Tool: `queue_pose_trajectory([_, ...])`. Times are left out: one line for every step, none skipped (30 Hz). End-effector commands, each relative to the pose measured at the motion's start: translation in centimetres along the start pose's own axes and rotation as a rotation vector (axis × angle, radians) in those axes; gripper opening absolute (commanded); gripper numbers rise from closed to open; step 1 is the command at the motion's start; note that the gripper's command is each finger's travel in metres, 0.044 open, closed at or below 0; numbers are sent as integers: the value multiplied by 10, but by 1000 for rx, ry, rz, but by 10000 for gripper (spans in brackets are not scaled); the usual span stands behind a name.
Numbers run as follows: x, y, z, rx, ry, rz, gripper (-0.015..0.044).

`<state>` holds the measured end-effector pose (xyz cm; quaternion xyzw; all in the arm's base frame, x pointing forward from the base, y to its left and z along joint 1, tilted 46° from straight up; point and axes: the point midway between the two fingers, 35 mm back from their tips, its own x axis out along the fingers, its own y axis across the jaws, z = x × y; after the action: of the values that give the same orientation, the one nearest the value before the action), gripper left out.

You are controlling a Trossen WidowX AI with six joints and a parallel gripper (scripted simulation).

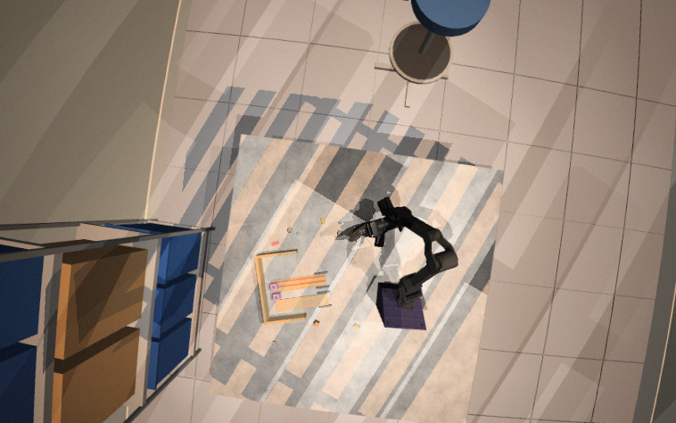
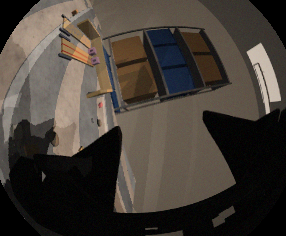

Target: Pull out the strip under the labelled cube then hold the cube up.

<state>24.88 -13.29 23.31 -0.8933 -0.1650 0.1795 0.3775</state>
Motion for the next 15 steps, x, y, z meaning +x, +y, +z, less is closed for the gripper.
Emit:
queue_pose_trajectory([2, 1, 2, -17, -9, 4, 400])
queue_pose_trajectory([8, 4, 6, -66, -37, 15, 400])
queue_pose_trajectory([18, 9, 14, -151, -84, 31, 400])
queue_pose_trajectory([29, 14, 24, -255, -140, 47, 400])
queue_pose_trajectory([40, 20, 34, -360, -196, 58, 400])
queue_pose_trajectory([51, 25, 44, -468, -252, 66, 400])
queue_pose_trajectory([61, 29, 54, -577, -308, 69, 400])
queue_pose_trajectory([71, 33, 64, -688, -363, 69, 400])
queue_pose_trajectory([80, 37, 74, -800, -417, 65, 400])
queue_pose_trajectory([88, 41, 84, -914, -471, 58, 400])
queue_pose_trajectory([97, 45, 92, -1046, -523, 51, 400])
queue_pose_trajectory([105, 49, 100, -1180, -574, 41, 400])
queue_pose_trajectory([113, 52, 108, -1315, -625, 28, 400])
queue_pose_trajectory([120, 55, 115, -1449, -675, 13, 400])
queue_pose_trajectory([127, 57, 122, -1584, -723, -6, 400])
